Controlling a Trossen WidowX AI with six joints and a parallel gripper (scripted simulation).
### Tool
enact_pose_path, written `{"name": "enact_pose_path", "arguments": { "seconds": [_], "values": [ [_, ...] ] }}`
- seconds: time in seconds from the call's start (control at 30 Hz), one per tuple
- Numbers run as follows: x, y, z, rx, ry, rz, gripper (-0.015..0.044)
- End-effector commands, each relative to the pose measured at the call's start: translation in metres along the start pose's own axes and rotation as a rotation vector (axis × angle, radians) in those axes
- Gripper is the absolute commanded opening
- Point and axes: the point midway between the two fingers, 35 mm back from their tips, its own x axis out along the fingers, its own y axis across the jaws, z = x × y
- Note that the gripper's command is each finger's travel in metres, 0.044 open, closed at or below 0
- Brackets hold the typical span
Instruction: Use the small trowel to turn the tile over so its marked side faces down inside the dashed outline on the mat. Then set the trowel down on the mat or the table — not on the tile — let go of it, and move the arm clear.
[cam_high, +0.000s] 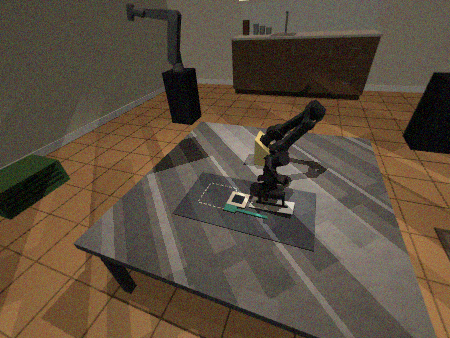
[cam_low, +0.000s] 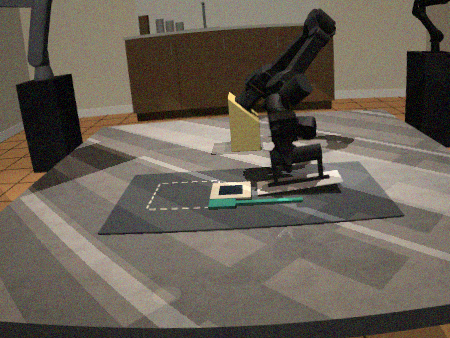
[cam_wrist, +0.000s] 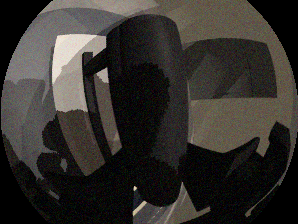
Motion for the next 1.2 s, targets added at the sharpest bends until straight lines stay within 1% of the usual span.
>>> {"name": "enact_pose_path", "arguments": {
  "seconds": [0.0, 1.17],
  "values": [
    [0.003, 0.002, -0.001, 0.004, 0.004, -0.013, 0.0],
    [0.0, -0.001, -0.05, 0.003, 0.006, -0.013, 0.0]
  ]
}}
